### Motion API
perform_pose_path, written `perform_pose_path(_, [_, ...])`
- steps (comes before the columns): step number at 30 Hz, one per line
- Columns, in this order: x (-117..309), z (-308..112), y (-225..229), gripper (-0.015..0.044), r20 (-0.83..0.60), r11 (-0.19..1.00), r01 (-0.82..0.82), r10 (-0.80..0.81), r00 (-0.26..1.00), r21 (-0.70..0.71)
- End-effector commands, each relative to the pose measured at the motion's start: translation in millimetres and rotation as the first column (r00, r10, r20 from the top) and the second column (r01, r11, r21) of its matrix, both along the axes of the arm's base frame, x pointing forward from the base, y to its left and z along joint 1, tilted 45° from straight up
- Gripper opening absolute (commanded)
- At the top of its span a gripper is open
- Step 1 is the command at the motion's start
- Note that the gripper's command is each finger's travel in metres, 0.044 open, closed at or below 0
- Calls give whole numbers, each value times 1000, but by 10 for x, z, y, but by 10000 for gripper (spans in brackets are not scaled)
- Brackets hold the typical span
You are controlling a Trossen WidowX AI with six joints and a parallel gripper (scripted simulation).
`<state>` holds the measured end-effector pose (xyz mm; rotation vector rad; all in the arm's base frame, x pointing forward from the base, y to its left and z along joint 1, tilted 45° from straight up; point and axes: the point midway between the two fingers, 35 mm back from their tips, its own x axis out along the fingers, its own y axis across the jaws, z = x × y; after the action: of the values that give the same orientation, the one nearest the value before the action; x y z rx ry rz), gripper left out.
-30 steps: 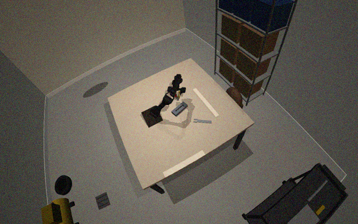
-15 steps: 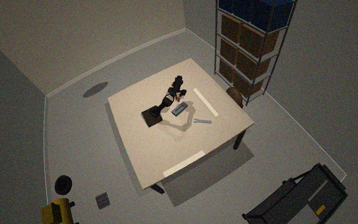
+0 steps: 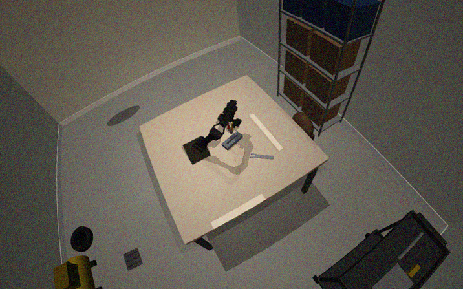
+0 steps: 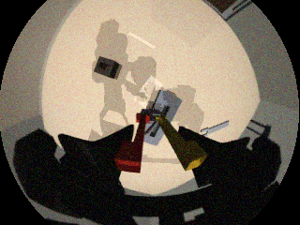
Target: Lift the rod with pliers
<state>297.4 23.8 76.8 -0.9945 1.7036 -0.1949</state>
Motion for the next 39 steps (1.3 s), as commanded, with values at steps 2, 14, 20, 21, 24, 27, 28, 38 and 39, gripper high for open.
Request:
perform_pose_path(2, [-44,76,-56,316,48,999,38,-37,998,-6])
perform_pose_path(14, [-130,168,-180,316,127,993,120,-118,985,-9])
perform_pose_path(20, [-176,212,-241,316,166,987,162,-158,973,-8])
perform_pose_path(21, [-184,219,-251,316,172,986,168,-165,971,-7])
perform_pose_path(24, [-208,239,-281,316,191,982,189,-184,964,-6])
perform_pose_path(27, [-233,260,-310,316,211,978,209,-203,956,-5])
perform_pose_path(28, [-241,266,-320,316,217,976,216,-210,953,-4])
perform_pose_path(38, [-287,275,-358,316,229,970,243,-238,944,7])
perform_pose_path(39, [-293,273,-360,316,228,970,244,-240,944,9])
